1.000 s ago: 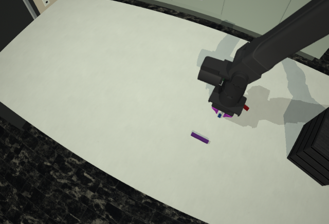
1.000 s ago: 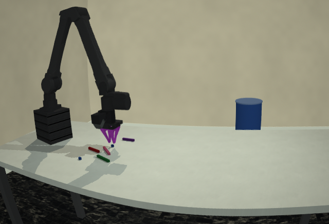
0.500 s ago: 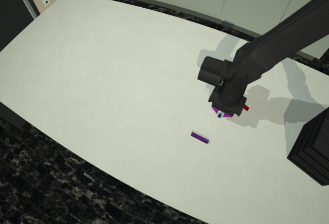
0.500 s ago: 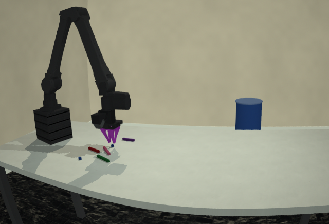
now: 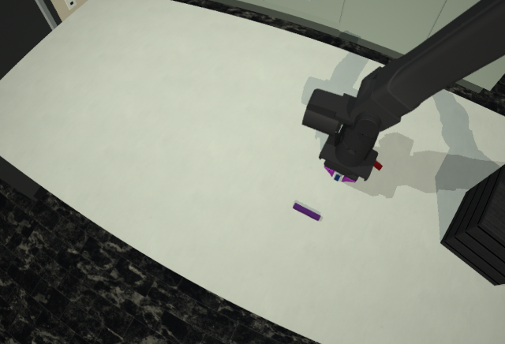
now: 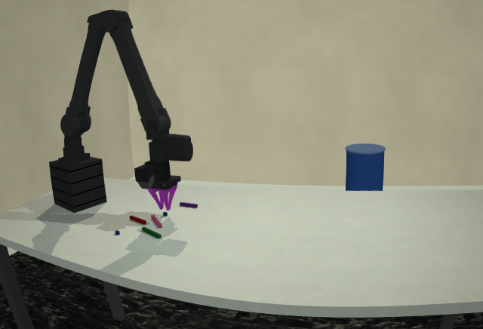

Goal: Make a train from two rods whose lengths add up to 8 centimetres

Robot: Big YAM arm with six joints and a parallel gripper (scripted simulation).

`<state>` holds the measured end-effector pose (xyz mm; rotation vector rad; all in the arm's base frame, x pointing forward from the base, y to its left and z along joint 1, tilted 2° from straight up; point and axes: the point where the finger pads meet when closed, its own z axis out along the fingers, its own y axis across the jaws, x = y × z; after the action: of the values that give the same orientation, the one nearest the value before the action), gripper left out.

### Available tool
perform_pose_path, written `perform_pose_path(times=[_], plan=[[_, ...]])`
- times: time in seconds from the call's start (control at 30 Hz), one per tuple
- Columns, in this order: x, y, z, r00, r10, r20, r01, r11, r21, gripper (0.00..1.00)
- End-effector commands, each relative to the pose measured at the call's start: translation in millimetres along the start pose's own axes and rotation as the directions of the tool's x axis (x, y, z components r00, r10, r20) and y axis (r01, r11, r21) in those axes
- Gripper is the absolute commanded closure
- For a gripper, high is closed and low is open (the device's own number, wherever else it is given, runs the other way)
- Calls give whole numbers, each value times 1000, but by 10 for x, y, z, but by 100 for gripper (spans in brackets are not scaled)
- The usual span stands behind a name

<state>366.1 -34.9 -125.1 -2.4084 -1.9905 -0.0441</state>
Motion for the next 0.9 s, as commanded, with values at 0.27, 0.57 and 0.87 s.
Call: perform_pose_path(times=[0.27,0.57,0.87], plan=[[30,151,-40,1000,0,2,0,999,-33,77],[30,151,-40,1000,0,2,0,999,-33,77],[30,151,-40,1000,0,2,0,999,-33,77]])
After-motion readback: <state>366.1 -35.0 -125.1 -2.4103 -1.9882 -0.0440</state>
